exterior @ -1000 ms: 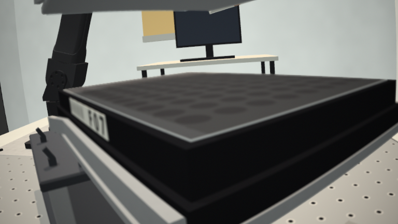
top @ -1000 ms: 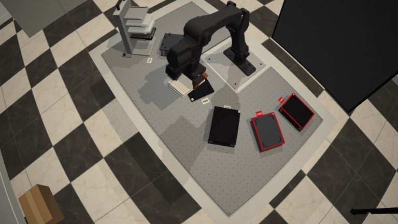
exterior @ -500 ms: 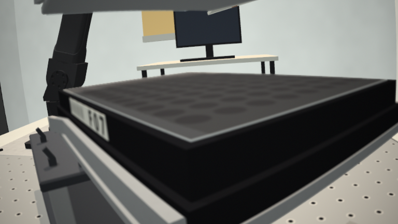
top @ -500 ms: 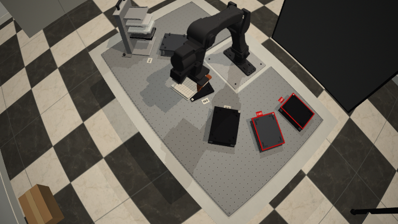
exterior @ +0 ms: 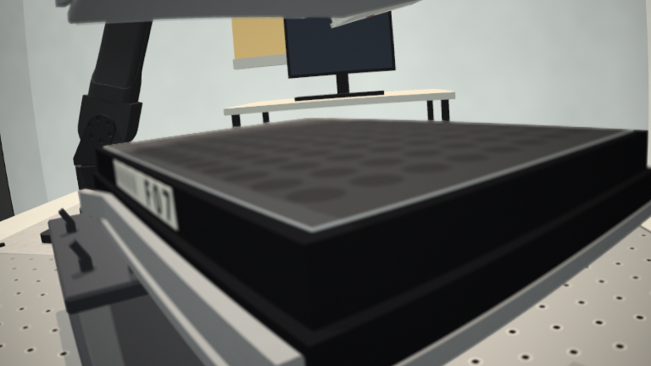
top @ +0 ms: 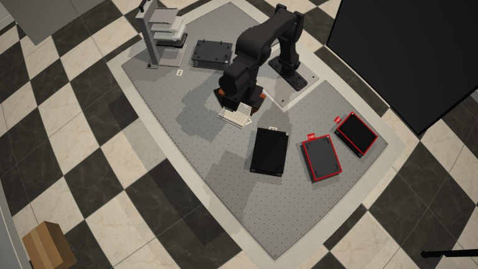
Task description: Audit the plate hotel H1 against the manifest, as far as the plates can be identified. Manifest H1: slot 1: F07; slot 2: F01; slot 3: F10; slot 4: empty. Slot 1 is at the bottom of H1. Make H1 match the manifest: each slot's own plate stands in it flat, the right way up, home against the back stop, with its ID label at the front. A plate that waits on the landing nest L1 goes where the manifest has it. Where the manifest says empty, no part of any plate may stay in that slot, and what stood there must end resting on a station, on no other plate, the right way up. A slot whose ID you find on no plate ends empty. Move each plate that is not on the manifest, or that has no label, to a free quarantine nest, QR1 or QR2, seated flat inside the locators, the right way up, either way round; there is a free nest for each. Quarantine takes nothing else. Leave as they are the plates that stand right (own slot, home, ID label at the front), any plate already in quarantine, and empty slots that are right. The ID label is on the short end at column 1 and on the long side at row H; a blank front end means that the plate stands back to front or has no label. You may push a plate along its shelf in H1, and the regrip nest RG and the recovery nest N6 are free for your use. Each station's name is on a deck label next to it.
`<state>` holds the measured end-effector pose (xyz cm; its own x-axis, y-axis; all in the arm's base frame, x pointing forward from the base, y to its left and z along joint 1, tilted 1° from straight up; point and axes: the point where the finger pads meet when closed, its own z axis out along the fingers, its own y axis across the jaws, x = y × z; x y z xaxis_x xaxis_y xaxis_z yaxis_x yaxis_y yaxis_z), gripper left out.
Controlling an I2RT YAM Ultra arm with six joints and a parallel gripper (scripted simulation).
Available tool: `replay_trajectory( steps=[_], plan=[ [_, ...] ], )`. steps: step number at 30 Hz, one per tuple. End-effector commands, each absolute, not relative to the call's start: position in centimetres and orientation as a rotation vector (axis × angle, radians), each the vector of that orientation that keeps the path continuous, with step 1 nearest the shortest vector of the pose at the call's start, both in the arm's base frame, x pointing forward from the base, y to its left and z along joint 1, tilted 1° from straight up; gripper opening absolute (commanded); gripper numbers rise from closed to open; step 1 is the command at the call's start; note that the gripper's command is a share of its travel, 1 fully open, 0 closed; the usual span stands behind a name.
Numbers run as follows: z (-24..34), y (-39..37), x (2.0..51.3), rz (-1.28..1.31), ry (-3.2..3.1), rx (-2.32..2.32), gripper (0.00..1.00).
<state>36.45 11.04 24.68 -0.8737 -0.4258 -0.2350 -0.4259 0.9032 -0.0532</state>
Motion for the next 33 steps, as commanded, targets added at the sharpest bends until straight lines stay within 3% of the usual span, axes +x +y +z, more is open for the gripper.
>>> replay_trajectory(
  steps=[1, 33],
  plan=[
    [25.9, 12.2, 36.0, -0.027, 3.025, -0.813, 0.86],
    [25.7, 21.2, 33.5, -0.028, 2.967, -1.006, 0.86]
  ],
)
